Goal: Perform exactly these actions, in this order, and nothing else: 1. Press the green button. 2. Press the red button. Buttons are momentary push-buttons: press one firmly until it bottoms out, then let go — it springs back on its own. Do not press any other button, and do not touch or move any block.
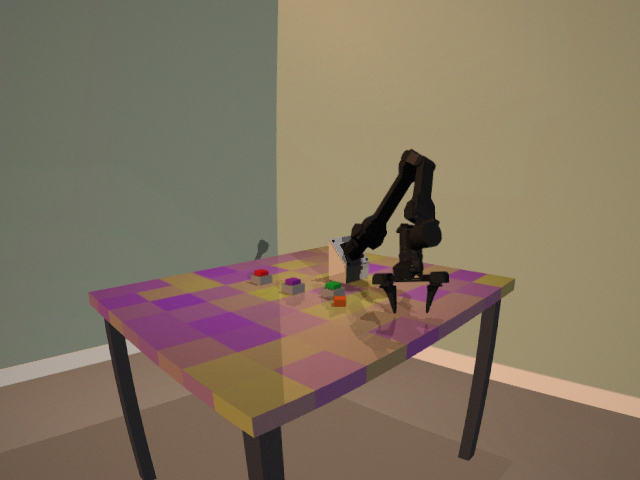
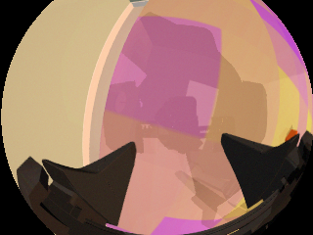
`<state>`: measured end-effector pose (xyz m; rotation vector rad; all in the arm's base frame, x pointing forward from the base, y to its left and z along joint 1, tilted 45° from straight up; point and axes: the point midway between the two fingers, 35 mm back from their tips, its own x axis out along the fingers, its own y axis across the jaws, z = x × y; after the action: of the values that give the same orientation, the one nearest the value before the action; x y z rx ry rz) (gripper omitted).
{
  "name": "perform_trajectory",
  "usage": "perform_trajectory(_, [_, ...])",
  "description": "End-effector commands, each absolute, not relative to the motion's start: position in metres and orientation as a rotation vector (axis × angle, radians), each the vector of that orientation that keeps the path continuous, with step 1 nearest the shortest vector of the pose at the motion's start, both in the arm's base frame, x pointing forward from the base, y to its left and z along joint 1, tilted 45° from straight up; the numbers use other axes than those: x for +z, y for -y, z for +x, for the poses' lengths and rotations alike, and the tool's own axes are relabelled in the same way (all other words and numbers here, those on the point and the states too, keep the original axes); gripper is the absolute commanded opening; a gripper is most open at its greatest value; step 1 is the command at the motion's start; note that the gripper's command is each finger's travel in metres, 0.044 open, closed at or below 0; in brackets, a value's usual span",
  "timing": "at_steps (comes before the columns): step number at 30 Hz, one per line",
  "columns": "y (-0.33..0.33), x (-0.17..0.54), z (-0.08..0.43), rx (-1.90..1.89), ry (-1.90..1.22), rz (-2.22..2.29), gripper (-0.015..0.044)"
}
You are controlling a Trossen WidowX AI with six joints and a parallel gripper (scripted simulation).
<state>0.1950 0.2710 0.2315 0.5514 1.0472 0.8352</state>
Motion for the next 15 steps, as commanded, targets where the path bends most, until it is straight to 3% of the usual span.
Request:
perform_trajectory(1, [-0.239, 0.196, 0.211, 0.734, -1.130, 0.490, 0.0400])
perform_trajectory(15, [-0.119, 0.122, 0.231, 0.527, -1.361, 0.389, 0.0400])
